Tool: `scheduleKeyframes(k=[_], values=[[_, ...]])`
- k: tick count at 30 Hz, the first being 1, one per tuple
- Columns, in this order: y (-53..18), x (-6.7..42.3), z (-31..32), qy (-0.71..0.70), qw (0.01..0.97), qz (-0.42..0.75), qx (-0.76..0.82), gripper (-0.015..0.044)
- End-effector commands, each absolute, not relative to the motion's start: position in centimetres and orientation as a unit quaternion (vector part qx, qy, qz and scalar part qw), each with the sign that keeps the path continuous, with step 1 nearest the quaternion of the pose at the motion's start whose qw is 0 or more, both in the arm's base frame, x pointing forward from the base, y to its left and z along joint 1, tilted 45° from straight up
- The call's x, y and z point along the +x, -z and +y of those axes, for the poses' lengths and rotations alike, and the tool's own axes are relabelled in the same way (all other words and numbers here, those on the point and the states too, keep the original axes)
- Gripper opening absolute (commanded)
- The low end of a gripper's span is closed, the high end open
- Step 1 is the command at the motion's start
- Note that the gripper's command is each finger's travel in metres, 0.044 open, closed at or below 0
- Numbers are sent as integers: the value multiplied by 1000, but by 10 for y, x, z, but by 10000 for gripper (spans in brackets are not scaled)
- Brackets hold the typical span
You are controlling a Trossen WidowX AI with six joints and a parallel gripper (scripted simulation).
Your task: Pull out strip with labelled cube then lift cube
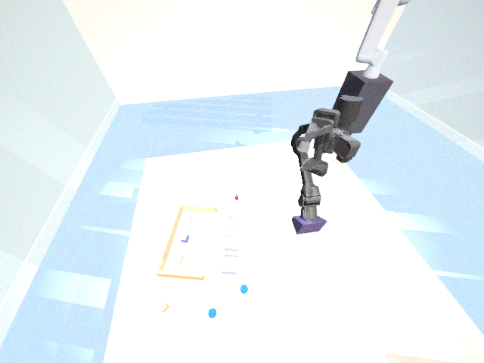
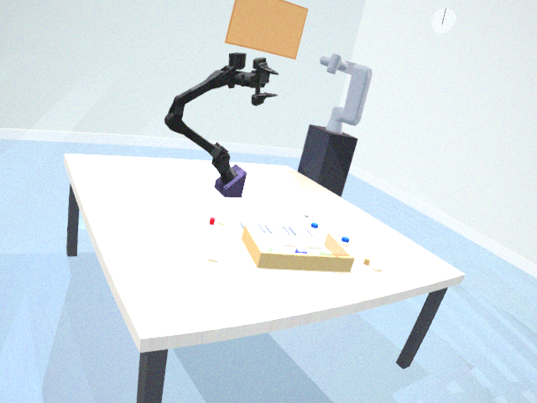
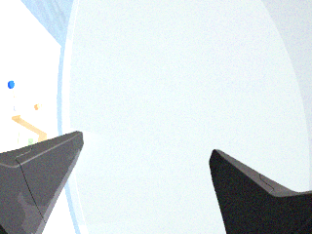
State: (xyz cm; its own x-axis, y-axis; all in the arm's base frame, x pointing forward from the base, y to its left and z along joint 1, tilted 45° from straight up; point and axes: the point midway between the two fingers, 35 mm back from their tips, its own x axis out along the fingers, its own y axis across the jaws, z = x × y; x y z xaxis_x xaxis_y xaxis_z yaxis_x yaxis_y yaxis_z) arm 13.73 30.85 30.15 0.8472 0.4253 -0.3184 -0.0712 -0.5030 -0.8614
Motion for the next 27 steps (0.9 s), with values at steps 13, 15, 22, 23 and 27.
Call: scheduleKeyframes(k=[13, 15, 22, 23, 27], values=[[-148, 297, 188, -38, 811, 225, -538, 400], [-131, 307, 164, 4, 838, 249, -486, 400], [-100, 320, 117, 92, 883, 280, -366, 400], [-100, 320, 117, 92, 883, 280, -366, 400], [-100, 320, 117, 92, 883, 280, -366, 400]])
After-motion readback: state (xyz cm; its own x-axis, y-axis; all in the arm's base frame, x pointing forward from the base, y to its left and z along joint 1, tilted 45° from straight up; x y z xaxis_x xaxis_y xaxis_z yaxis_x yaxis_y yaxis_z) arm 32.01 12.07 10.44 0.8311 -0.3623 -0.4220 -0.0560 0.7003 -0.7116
